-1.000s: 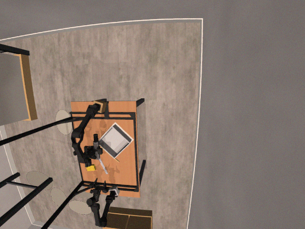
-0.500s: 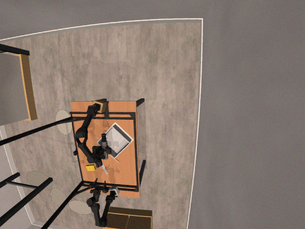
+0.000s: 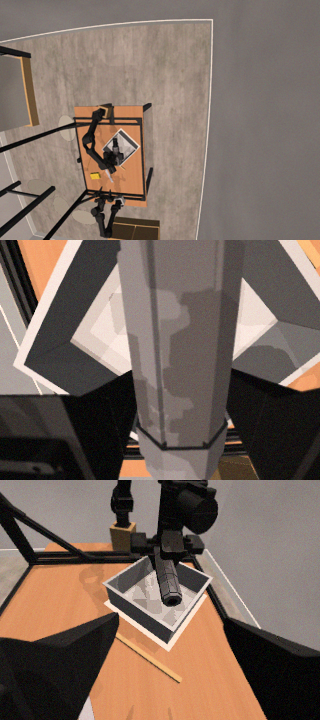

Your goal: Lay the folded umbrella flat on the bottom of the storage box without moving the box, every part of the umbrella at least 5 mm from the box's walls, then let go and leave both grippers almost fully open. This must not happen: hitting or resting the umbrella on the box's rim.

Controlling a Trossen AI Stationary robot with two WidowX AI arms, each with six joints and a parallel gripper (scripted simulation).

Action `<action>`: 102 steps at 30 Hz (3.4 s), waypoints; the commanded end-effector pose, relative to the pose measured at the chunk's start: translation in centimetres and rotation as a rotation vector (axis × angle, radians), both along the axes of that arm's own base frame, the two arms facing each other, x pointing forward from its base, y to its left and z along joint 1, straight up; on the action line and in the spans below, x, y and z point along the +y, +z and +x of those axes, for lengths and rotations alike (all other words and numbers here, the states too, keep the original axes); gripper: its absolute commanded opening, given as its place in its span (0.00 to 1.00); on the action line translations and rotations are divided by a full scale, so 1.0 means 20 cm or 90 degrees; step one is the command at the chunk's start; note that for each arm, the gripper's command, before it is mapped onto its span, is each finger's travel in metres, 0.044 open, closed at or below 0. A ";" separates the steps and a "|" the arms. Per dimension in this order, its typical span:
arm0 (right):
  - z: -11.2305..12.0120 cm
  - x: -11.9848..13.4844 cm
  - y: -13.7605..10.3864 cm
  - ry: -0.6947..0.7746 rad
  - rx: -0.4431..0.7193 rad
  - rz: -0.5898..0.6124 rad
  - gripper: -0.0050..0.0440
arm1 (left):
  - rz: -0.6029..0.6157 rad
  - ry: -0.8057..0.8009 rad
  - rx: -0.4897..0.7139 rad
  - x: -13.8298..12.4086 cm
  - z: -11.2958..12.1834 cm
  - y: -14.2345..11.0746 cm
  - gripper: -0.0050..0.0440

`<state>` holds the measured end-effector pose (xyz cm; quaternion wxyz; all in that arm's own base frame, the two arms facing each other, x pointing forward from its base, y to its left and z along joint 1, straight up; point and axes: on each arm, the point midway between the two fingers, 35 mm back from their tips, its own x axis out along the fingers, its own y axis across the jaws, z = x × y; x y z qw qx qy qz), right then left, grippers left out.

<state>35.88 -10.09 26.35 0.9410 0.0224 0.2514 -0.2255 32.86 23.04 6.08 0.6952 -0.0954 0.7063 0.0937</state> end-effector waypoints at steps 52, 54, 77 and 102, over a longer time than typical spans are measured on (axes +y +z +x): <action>0.00 0.00 0.00 0.000 -0.001 0.003 0.92 | 0.003 -0.007 -0.010 0.00 0.00 -0.60 0.71; 0.00 0.00 0.00 0.000 -0.001 0.003 0.92 | 0.003 -0.007 -0.010 0.00 0.00 -0.60 0.71; 0.00 0.00 0.00 0.000 -0.001 0.003 0.92 | 0.003 -0.007 -0.010 0.00 0.00 -0.60 0.71; 0.00 0.00 0.00 0.000 -0.001 0.003 0.92 | 0.003 -0.007 -0.010 0.00 0.00 -0.60 0.73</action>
